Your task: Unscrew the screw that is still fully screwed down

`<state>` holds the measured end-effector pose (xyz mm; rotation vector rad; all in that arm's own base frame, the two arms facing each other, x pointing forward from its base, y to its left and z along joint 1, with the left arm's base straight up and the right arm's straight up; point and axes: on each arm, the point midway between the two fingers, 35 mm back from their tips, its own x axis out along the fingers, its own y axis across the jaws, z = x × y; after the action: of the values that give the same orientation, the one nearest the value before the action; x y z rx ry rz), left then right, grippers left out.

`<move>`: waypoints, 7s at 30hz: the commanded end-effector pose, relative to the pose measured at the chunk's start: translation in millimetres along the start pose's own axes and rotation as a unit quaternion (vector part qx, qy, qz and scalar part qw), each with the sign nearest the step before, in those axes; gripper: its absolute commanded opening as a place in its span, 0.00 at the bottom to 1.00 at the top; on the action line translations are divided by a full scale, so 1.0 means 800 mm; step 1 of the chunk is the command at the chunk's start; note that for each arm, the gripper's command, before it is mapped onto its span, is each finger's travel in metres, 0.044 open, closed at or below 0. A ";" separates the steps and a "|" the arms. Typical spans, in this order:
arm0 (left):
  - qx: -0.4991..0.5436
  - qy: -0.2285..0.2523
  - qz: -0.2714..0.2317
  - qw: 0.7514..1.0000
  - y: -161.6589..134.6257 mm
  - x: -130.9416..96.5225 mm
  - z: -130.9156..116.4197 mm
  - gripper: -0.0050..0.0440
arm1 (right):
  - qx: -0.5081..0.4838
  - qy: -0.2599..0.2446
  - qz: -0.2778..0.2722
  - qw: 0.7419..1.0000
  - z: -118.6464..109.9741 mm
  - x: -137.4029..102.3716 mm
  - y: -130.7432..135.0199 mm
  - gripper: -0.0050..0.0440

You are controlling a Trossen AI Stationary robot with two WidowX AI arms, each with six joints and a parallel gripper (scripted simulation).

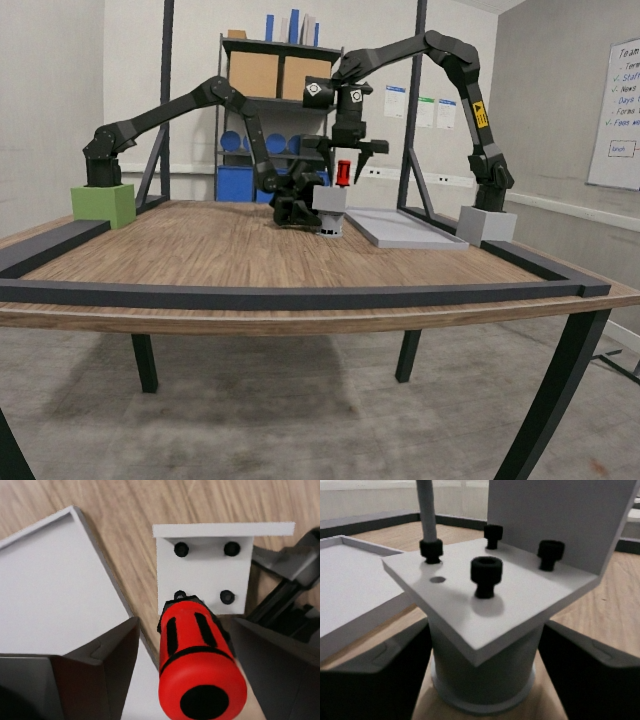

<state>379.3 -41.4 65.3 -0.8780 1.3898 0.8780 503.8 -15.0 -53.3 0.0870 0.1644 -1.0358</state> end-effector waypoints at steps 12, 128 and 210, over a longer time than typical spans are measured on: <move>0.290 -0.008 -0.009 0.957 -0.006 -0.011 0.001 0.61 | 0.017 -0.006 0.000 1.000 0.018 0.002 0.006 0.60; 0.879 -0.011 0.013 -0.476 -0.004 -0.013 0.001 0.61 | 0.017 -0.006 0.000 1.000 0.018 0.002 0.006 0.60; 0.879 -0.004 0.003 -0.476 -0.002 -0.002 0.001 0.37 | 0.017 -0.006 0.000 1.000 0.018 0.002 0.006 0.60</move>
<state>380.1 -41.4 66.9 -2.2865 -0.1610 2.2881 503.8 -15.0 -53.3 0.0870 0.1644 -1.0358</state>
